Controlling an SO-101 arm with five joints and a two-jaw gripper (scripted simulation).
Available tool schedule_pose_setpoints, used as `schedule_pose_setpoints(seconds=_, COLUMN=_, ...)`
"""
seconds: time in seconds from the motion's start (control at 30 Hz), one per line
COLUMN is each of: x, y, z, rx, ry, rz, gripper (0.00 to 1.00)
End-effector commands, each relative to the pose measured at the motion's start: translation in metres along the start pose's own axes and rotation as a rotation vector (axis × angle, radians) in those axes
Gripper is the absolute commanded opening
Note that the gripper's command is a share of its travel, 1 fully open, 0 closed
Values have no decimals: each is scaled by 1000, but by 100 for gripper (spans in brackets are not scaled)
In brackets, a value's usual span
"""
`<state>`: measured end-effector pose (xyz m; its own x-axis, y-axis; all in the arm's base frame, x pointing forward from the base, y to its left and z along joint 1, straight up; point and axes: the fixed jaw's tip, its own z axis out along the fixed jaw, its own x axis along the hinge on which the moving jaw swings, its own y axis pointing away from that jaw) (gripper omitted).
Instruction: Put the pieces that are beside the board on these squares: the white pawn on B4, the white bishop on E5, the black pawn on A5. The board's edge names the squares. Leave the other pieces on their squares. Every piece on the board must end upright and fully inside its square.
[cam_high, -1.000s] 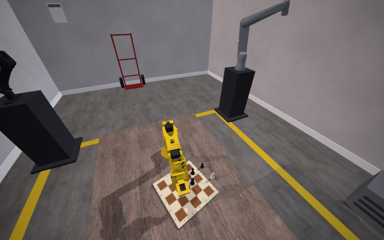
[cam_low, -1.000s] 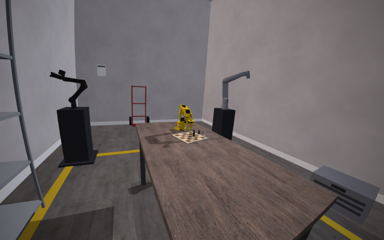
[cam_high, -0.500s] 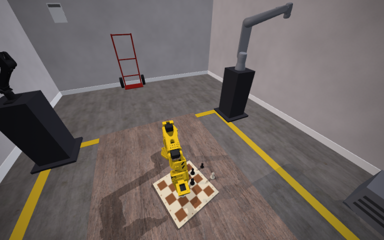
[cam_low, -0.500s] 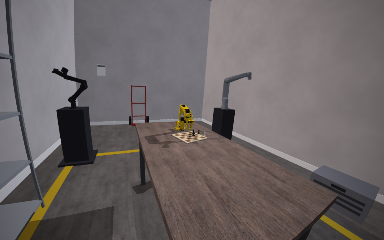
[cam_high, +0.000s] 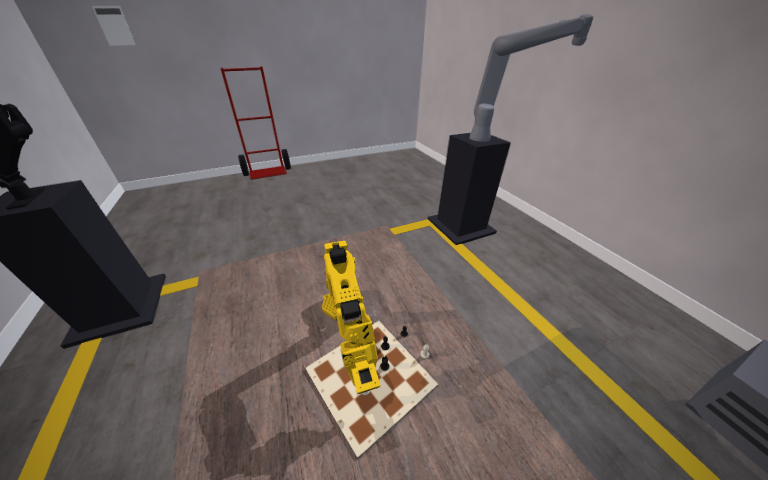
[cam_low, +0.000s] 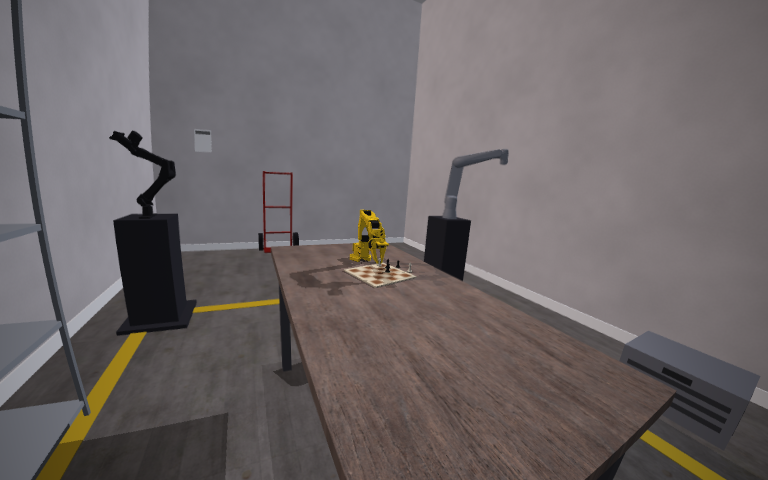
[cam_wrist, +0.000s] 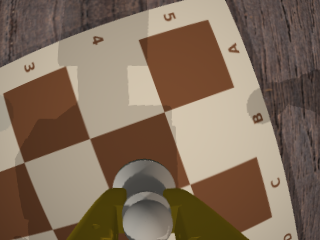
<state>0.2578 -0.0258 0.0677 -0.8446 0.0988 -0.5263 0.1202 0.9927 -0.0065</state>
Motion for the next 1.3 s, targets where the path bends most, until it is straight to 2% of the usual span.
schedule_pose_setpoints(seconds=0.0, x=3, y=-2, z=1, rx=4, ry=3, rz=7, gripper=0)
schedule_pose_setpoints(seconds=0.6, x=5, y=-2, z=5, rx=4, ry=3, rz=7, gripper=0)
schedule_pose_setpoints(seconds=1.27, x=16, y=-2, z=24, rx=4, ry=4, rz=7, gripper=0)
